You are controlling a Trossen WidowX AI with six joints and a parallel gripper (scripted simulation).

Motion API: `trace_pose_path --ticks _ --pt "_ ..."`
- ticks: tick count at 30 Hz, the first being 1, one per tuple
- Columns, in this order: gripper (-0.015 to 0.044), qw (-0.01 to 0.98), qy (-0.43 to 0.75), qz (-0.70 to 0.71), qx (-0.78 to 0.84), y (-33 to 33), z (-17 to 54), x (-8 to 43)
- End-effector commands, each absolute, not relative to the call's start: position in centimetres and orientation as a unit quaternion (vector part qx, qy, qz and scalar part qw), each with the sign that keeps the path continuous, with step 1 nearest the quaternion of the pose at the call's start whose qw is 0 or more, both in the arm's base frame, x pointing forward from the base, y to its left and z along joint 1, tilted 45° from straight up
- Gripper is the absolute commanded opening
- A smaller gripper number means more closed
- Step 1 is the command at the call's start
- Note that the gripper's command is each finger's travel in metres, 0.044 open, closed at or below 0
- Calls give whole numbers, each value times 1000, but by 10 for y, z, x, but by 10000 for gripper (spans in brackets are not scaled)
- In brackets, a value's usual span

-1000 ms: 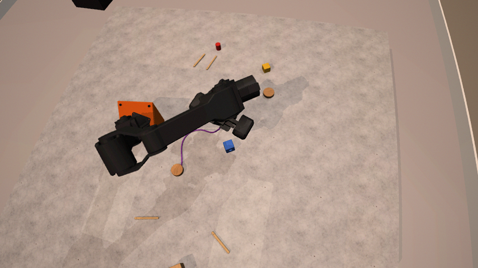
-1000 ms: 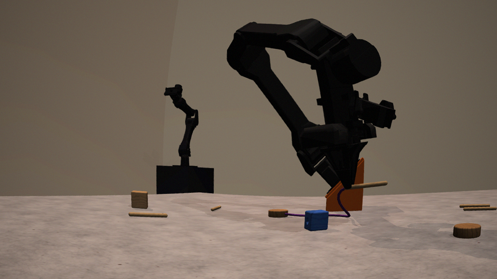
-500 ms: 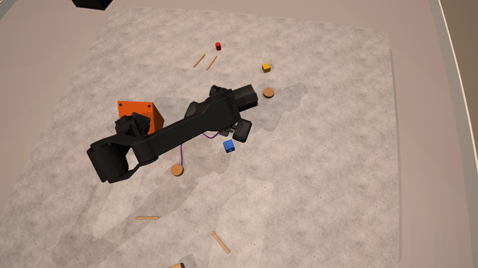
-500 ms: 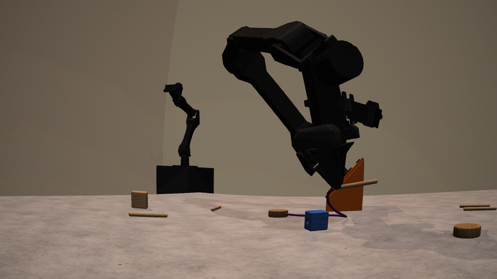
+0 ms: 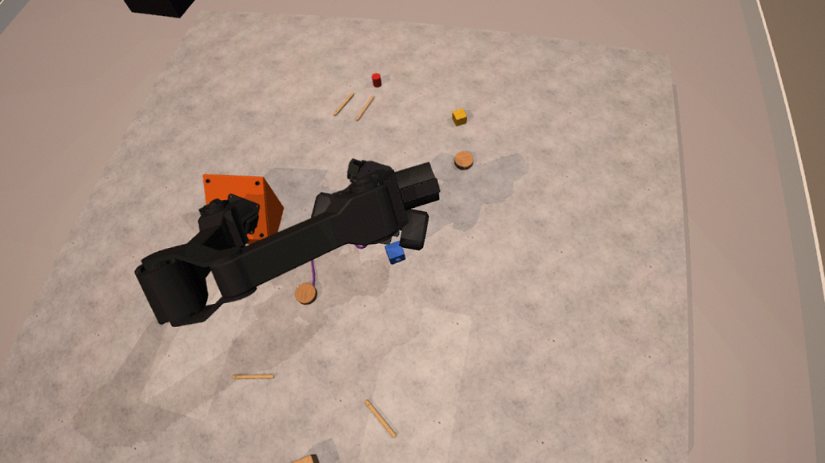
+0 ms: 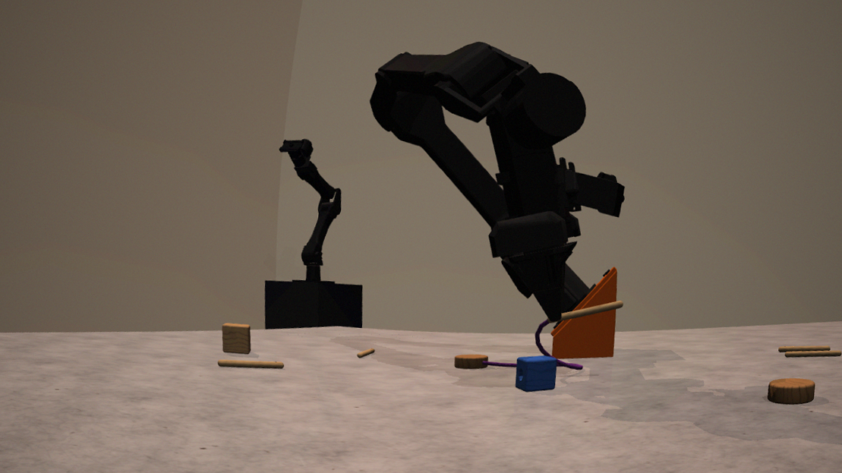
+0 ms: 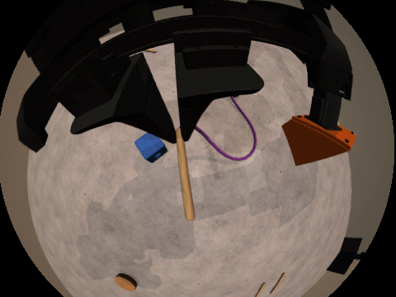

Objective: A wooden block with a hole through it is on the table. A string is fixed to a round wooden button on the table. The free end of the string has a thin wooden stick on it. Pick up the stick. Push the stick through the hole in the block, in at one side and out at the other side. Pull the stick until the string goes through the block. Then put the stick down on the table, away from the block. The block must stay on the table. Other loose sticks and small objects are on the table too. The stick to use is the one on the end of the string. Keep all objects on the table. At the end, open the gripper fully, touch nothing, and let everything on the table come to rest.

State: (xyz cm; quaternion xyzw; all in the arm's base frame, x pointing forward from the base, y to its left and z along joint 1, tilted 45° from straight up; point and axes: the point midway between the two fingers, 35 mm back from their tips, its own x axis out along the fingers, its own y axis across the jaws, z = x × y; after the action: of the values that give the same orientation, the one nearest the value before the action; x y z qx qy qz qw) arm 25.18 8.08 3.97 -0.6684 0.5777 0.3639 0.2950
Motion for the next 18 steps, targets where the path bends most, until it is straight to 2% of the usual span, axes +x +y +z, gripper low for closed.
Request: trace_pose_path --ticks 1,18 --pt "0 280 569 382 -672 77 43 249" --pt "0 221 526 448 -688 59 56 242"
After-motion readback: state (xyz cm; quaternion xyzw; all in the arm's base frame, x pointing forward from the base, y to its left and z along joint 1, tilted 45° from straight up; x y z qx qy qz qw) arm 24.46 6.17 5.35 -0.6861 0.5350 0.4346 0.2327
